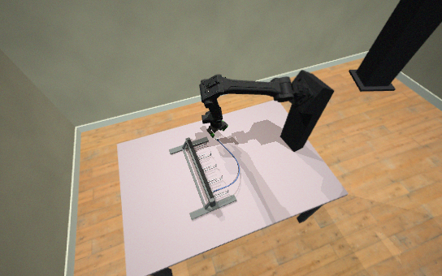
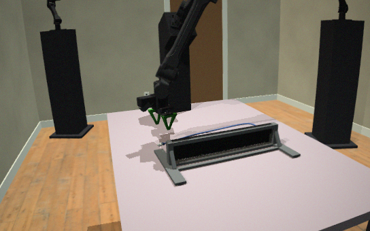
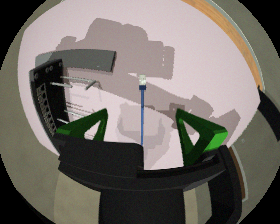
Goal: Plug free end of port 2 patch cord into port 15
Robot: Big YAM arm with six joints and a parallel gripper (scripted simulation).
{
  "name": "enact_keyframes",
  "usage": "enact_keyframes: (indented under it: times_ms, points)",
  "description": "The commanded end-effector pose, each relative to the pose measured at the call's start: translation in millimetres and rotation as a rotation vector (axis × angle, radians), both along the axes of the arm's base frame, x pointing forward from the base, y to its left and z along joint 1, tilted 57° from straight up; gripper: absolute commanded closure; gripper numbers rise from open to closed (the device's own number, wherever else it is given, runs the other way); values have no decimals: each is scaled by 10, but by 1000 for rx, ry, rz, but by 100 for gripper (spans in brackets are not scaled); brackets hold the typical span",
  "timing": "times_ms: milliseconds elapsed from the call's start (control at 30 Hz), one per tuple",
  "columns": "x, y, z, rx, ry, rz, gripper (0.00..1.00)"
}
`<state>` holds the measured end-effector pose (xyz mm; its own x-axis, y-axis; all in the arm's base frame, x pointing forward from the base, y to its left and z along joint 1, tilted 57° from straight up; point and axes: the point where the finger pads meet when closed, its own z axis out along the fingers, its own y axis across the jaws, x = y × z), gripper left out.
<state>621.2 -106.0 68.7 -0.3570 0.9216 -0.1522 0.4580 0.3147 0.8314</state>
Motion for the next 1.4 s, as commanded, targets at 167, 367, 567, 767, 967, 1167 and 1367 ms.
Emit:
enact_keyframes:
  times_ms: [167,367,567,767,967,1167,1367]
  points:
    - [15,96,23,13,4,10,0]
    - [14,105,-42,17,15,11,0]
    - [16,107,-66,18,18,11,0]
    - [18,106,-80,18,20,11,0]
    - [22,105,-90,19,21,11,0]
    - [23,105,-96,19,22,11,0]
    - [24,104,-101,19,23,11,100]
